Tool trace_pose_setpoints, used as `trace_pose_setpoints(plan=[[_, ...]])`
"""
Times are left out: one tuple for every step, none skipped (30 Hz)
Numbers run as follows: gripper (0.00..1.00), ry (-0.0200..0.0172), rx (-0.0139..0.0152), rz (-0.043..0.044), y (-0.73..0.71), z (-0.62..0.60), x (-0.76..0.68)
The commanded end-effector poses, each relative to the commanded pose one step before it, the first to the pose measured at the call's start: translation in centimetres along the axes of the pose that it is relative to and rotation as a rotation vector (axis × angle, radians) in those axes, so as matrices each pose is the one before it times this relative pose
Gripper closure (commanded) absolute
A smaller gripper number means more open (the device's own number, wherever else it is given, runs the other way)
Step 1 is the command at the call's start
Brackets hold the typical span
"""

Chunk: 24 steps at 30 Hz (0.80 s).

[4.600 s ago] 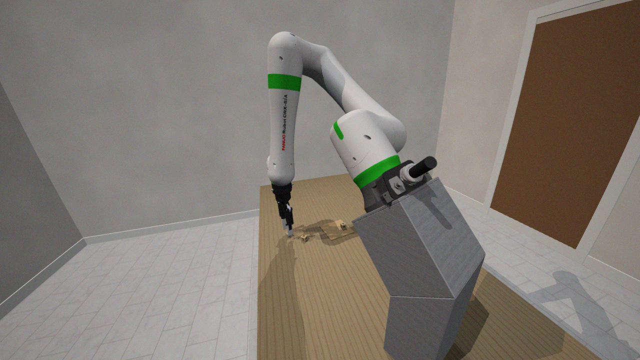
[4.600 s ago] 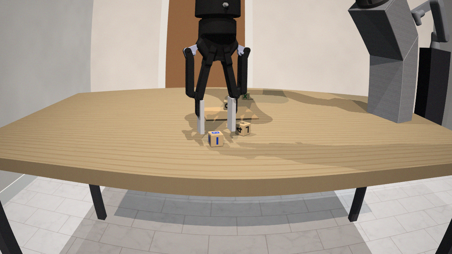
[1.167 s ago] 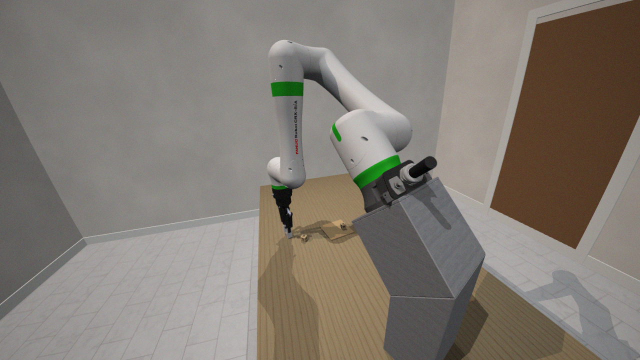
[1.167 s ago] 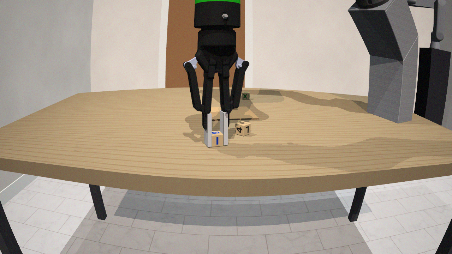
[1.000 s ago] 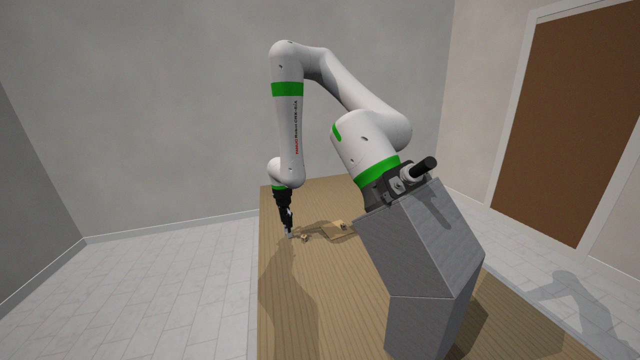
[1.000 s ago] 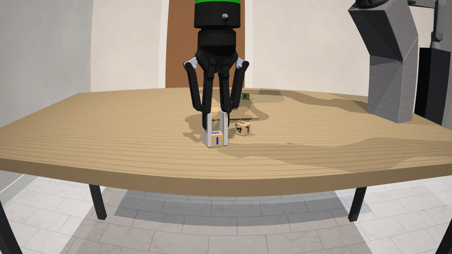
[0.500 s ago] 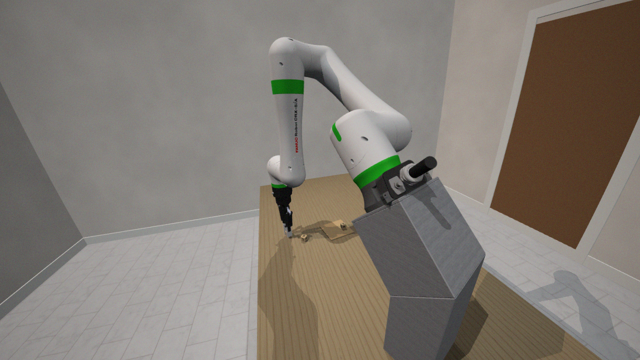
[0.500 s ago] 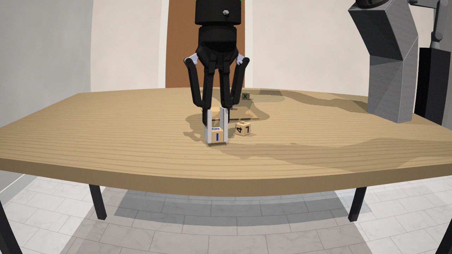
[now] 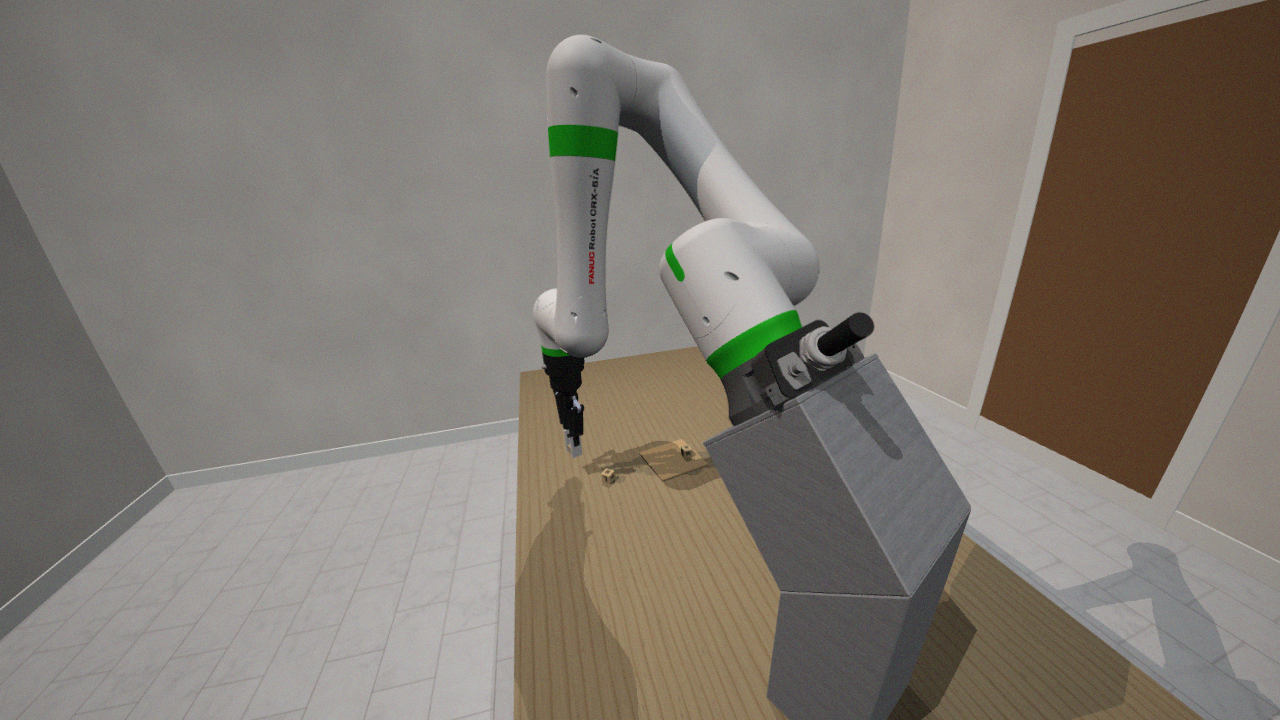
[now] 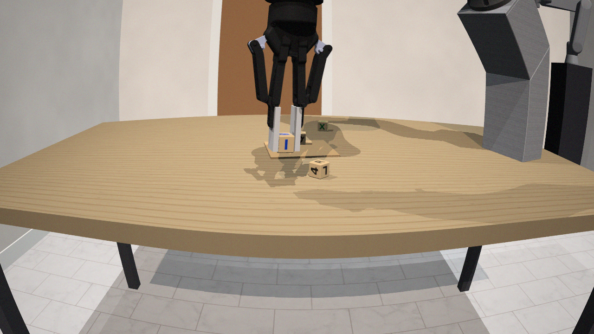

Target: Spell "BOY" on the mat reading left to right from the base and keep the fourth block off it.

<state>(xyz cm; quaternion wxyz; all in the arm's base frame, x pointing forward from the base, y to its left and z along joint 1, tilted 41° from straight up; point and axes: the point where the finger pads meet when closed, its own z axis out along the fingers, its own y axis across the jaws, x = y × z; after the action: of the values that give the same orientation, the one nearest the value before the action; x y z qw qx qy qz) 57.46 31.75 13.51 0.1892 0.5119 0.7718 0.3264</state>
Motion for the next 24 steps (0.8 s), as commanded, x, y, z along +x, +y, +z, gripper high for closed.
trace_pose_setpoints(plan=[[0.87,-0.00006,0.04987,-0.00112,0.123,-2.883,0.01],[0.87,0.00002,0.00001,0.0,-0.008,-0.342,0.0],[0.87,-0.00001,-0.00001,0.0,-0.004,-0.223,-0.001],[0.87,0.00002,0.00002,0.0,-0.004,-0.123,0.0],[0.87,0.00001,0.00001,0.0,-0.002,-0.048,0.0],[0.87,0.0,0.0,0.0,0.0,0.0,0.0],[0.87,0.0,0.0,0.0,0.0,0.0,0.0],[0.87,0.0,0.0,0.0,0.0,-0.007,0.0],[0.87,0.0,0.0,0.0,0.0,0.0,0.0],[0.87,0.0,0.0,0.0,0.0,0.0,0.0],[0.87,0.0,0.0,0.0,0.0,0.0,0.0],[0.87,0.0,0.0,0.0,0.0,0.0,0.0],[0.87,0.0,0.0,0.0,0.0,0.0,0.0],[0.87,0.0,0.0,0.0,0.0,0.0,0.0],[0.87,-0.00001,0.00002,0.00049,-0.001,0.0,-0.004],[0.87,-0.00008,0.00015,0.00328,-0.007,0.003,-0.028],[0.87,-0.00021,0.00039,0.00848,-0.019,0.007,-0.073],[0.87,-0.00039,0.00072,0.01568,-0.034,0.013,-0.134],[0.87,-0.00062,0.0011,0.0245,-0.05,0.02,-0.21],[0.87,-0.00089,0.00151,0.03459,-0.065,0.028,-0.296],[0.87,-0.0012,0.00191,0.0456,-0.074,0.036,-0.39],[0.87,-0.00096,0.00144,0.03577,-0.046,0.028,-0.306],[0.87,0.0,0.0,0.0,0.0,0.0,0.0],[0.87,0.0,0.0,0.0,0.0,0.0,0.0]])
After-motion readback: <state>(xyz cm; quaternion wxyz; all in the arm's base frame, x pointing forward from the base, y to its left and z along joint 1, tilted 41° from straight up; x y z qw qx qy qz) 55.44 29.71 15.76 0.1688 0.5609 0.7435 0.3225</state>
